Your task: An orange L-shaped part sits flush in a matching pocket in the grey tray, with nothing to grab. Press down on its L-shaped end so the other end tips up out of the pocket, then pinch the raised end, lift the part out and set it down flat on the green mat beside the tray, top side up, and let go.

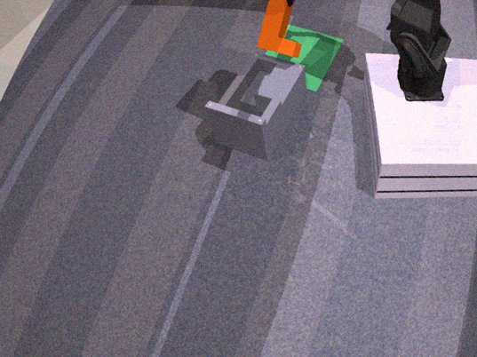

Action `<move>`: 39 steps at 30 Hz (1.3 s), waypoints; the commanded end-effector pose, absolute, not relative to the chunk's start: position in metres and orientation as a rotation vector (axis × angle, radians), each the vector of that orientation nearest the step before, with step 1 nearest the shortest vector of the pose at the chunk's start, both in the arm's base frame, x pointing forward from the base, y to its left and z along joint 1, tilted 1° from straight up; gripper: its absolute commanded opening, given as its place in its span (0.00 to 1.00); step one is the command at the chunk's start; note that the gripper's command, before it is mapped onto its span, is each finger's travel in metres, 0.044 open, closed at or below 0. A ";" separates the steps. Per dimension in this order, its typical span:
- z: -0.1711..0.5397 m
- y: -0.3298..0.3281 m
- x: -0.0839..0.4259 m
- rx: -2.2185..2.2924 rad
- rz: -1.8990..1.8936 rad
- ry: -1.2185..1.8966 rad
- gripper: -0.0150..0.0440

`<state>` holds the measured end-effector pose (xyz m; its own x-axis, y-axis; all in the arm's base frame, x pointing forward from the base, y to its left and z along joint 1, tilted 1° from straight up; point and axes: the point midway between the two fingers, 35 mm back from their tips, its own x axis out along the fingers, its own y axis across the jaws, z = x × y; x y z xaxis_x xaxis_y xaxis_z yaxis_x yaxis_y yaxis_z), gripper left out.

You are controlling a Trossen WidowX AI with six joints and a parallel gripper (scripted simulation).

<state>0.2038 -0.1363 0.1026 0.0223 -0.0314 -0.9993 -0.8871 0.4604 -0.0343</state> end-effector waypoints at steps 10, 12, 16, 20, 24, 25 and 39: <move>0.104 -0.179 0.174 -0.886 0.817 1.395 0.25; 0.104 -0.183 0.171 -0.886 0.817 1.395 0.25; 0.103 -0.183 0.171 -0.886 0.817 1.395 0.25; 0.098 -0.184 0.171 -0.886 0.817 1.395 0.25; 0.092 -0.184 0.172 -0.886 0.817 1.395 0.25; 0.090 -0.184 0.172 -0.886 0.817 1.395 0.25; 0.068 -0.185 0.172 -0.886 0.817 1.395 0.25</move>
